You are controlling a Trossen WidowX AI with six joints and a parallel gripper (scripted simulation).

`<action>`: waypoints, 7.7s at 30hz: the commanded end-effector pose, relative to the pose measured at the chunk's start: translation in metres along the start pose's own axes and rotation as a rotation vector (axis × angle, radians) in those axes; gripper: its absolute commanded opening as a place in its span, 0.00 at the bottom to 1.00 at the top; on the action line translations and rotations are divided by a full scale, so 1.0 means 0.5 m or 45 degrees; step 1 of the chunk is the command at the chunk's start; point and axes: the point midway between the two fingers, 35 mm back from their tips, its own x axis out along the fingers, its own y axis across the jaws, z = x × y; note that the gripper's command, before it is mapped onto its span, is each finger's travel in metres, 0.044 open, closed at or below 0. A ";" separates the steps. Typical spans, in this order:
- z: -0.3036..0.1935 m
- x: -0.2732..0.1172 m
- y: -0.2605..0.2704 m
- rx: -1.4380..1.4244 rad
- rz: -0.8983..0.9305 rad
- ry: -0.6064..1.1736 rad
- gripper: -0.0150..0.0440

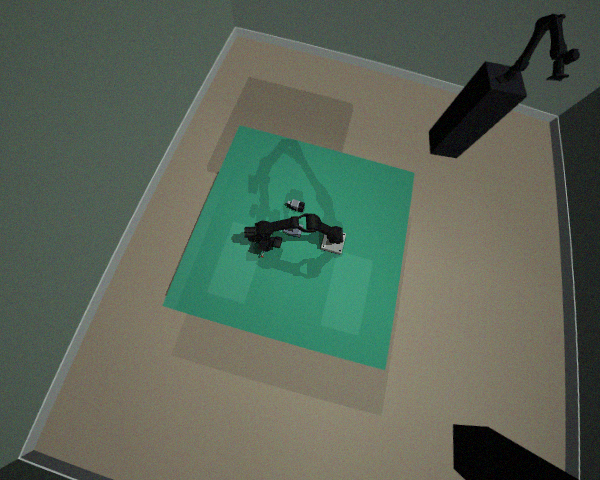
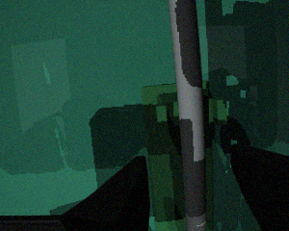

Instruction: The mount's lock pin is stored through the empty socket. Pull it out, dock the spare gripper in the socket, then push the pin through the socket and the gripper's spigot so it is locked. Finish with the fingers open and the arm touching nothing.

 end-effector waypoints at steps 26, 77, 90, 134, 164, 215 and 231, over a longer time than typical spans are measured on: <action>0.000 -0.012 0.003 0.004 0.010 0.005 0.25; -0.116 -0.064 0.004 0.020 0.042 0.017 0.25; -0.120 -0.026 0.004 0.020 0.027 0.014 0.25; -0.123 -0.002 0.006 0.020 0.018 0.013 0.25; -0.123 -0.002 0.006 0.020 0.018 0.013 0.25; -0.121 -0.010 0.003 0.019 0.007 0.012 0.74; -0.114 -0.086 0.010 0.028 0.035 0.015 1.00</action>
